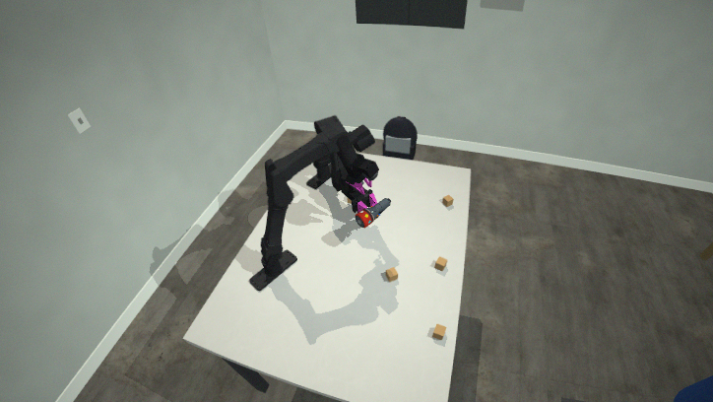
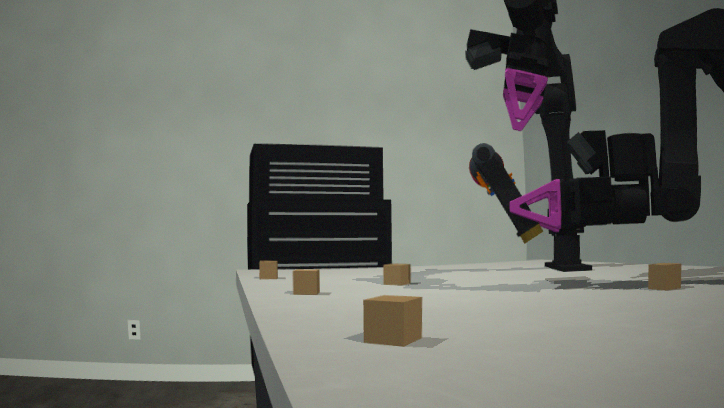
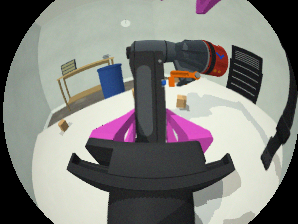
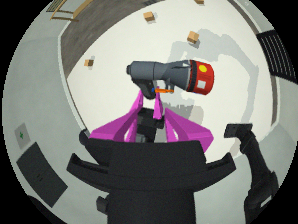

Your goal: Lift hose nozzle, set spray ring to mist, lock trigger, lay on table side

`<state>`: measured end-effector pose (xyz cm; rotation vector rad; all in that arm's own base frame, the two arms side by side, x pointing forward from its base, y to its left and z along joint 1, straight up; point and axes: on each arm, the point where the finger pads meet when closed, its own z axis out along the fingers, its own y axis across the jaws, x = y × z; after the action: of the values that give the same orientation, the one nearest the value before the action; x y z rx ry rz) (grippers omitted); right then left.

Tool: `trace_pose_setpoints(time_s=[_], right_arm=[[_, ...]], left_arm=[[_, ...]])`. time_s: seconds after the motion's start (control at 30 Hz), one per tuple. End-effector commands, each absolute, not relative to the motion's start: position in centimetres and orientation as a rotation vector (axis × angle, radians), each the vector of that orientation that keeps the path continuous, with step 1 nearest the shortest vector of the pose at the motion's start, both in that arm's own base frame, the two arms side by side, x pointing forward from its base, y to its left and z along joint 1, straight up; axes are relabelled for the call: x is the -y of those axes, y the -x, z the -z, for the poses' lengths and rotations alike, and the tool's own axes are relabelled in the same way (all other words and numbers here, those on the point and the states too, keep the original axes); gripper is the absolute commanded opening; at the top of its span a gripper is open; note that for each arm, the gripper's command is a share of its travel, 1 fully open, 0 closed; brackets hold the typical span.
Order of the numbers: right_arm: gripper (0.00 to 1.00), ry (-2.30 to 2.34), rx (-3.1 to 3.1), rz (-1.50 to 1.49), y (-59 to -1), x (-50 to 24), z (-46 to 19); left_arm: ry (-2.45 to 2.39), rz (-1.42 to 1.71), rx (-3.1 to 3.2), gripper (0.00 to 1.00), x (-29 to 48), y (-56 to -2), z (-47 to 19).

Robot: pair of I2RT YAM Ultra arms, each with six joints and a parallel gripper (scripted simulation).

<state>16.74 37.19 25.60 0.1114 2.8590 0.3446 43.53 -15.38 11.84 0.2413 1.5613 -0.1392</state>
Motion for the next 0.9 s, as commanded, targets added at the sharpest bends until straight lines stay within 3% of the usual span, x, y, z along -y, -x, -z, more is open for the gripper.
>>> trace_pose_setpoints(time_s=[0.0, 0.27, 0.87], right_arm=[[0.38, -0.123, -2.836, -0.351, -17.2, -37.1, -26.1], [0.38, -0.07, -2.714, -0.553, -22.0, -36.7, -28.5], [0.38, -0.047, -2.439, -0.685, -30.8, -31.1, -32.0]], left_arm=[[-0.186, 0.178, -1.379, 0.35, 15.7, -44.4, -17.7], [-0.186, 0.178, -1.379, 0.35, 15.7, -44.4, -17.7], [-0.186, 0.178, -1.379, 0.35, 15.7, -44.4, -17.7]])
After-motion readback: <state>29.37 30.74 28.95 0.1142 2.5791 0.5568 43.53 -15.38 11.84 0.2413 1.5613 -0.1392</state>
